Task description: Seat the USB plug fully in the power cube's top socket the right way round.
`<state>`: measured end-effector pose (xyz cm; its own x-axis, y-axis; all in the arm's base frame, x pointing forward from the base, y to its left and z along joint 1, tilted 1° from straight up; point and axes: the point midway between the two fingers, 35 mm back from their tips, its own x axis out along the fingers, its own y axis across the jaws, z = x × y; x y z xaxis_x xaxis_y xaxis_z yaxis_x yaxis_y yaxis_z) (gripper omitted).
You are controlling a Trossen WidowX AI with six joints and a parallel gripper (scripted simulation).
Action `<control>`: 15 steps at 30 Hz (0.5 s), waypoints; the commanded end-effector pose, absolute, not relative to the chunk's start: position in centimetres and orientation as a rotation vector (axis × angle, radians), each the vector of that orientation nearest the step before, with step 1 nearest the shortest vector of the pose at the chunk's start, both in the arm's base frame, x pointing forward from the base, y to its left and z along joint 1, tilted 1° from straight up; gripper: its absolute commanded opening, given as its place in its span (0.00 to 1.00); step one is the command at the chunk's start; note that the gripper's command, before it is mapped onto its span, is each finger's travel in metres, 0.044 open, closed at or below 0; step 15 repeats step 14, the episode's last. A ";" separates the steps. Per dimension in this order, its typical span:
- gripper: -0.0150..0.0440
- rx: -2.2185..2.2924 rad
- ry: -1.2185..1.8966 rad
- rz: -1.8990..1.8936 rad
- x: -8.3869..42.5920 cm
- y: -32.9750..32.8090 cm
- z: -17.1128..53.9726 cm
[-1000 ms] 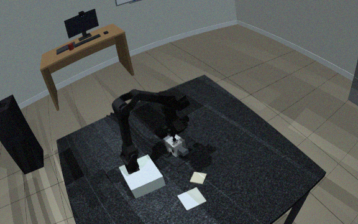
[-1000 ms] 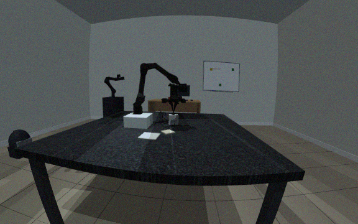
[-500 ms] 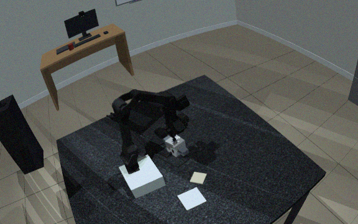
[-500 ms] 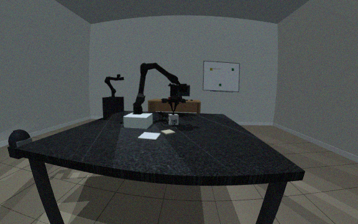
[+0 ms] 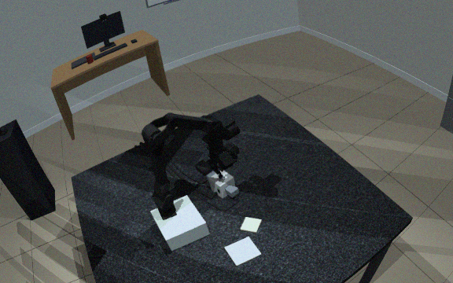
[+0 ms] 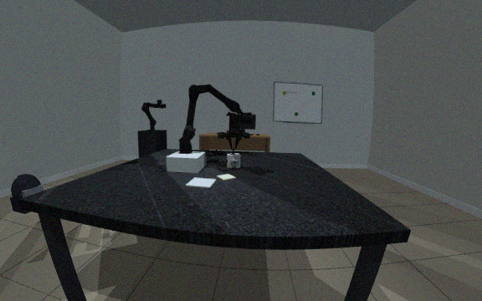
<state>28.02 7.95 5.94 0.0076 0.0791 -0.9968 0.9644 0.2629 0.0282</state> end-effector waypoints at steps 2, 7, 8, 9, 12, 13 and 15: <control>0.42 1.073 1.366 -0.959 28.0 8.0 5.9; 0.42 1.073 1.366 -0.959 28.0 8.0 6.3; 0.42 1.073 1.366 -0.959 28.0 8.0 6.4; 0.42 1.073 1.366 -0.959 28.0 8.0 6.5; 0.42 1.073 1.366 -0.959 28.0 8.0 6.8; 0.42 1.073 1.366 -0.959 28.0 8.0 6.9; 0.42 1.073 1.366 -0.959 28.0 8.0 7.0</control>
